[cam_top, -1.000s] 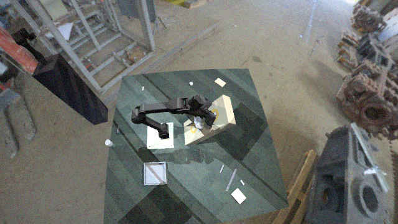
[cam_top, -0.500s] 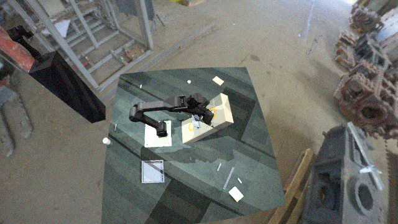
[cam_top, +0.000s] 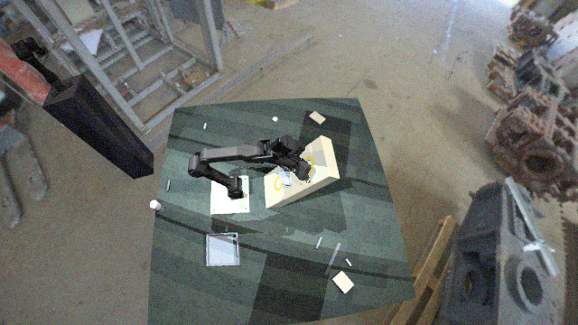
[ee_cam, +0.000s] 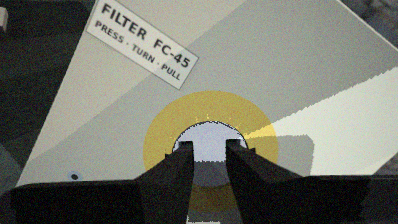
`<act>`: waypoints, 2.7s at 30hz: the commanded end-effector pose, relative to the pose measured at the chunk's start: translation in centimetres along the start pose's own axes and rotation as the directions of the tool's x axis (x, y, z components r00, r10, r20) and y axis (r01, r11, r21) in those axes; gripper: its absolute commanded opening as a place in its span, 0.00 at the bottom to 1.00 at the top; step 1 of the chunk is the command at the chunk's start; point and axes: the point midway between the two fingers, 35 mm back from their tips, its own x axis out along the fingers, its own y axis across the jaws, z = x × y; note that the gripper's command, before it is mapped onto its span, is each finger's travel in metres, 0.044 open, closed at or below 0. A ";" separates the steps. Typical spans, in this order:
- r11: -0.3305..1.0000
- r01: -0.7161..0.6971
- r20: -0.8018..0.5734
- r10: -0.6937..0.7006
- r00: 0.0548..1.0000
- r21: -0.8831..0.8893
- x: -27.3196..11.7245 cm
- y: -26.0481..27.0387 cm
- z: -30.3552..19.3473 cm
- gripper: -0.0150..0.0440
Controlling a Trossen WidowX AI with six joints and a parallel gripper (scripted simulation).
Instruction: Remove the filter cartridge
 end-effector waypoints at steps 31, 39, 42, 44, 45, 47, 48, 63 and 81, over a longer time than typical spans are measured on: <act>1.000 -0.004 -0.008 0.004 1.000 -0.005 -7.3 0.4 -0.6 0.25; 1.000 -0.004 -0.009 0.004 1.000 -0.005 -7.1 1.7 -2.6 0.25; 1.000 -0.004 -0.009 0.004 1.000 -0.005 -7.0 2.3 -3.3 0.25; 1.000 -0.004 -0.009 0.004 1.000 -0.005 -6.9 2.6 -3.9 0.25; 1.000 -0.005 -0.009 0.004 1.000 -0.005 -6.9 2.8 -4.1 0.25; 1.000 -0.005 -0.009 0.005 1.000 -0.005 -6.8 3.2 -4.7 0.25; 1.000 -0.005 -0.009 0.005 1.000 -0.005 -6.7 3.4 -4.9 0.25; 1.000 -0.012 -0.017 0.012 1.000 -0.009 -6.5 4.0 -5.8 0.44; 1.000 -0.004 -0.008 0.003 1.000 -0.005 -7.2 0.0 0.0 0.44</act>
